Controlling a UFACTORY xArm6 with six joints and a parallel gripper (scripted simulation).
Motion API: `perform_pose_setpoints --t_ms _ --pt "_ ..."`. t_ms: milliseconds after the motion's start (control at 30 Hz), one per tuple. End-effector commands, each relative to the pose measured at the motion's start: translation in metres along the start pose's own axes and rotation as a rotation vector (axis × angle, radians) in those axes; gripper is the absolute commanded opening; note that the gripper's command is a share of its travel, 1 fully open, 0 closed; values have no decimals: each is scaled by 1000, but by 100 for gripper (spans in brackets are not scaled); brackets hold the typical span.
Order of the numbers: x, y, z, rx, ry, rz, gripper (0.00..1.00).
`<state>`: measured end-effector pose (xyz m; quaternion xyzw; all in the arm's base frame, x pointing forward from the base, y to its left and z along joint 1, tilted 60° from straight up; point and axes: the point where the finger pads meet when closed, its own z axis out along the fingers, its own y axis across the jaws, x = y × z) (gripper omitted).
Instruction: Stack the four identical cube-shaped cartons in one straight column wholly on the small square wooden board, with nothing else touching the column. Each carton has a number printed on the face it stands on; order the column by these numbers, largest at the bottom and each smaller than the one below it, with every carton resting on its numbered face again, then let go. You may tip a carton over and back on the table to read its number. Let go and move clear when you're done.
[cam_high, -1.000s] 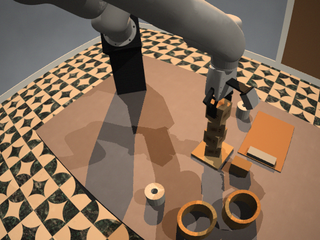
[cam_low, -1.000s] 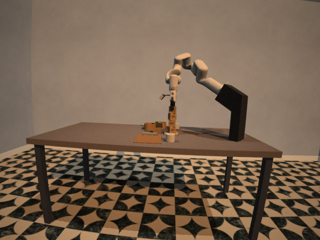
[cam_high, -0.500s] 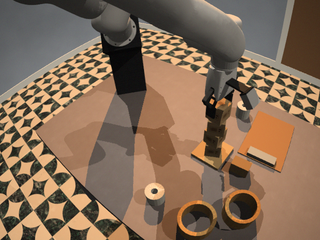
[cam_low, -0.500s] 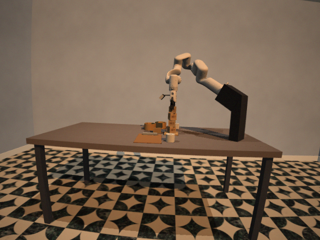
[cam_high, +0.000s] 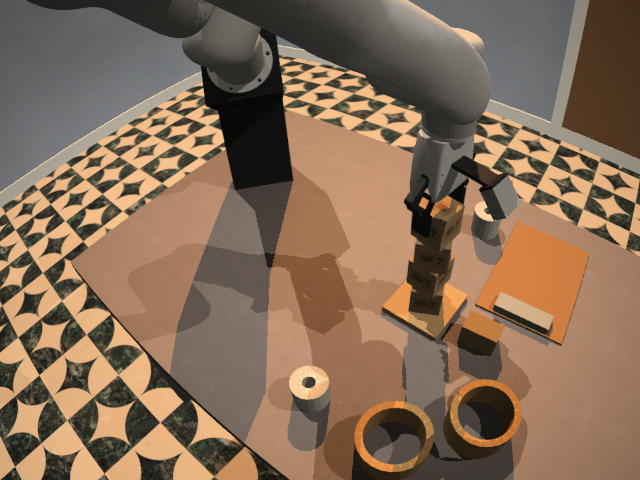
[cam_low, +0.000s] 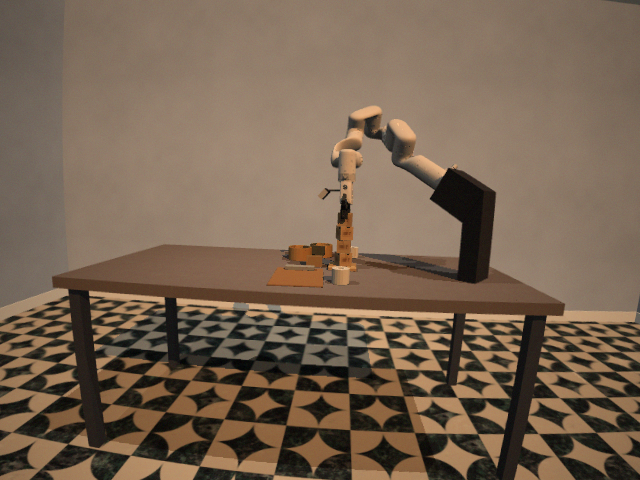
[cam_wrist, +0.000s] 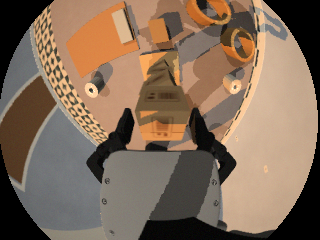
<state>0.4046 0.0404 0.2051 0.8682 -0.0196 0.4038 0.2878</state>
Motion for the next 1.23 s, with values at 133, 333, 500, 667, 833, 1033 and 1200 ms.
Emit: perform_pose_setpoints --t_ms 133,333,500,667,833,1033,1200 --pt "2 -1 -18 0 4 2 100" --pt "1 0 -64 0 3 1 100" --pt "1 0 -65 1 3 1 100" --pt "1 0 -65 1 3 1 100" --pt "1 0 -65 1 3 1 100" --pt "1 0 -65 1 3 1 100" --pt "1 0 -65 1 3 1 100"
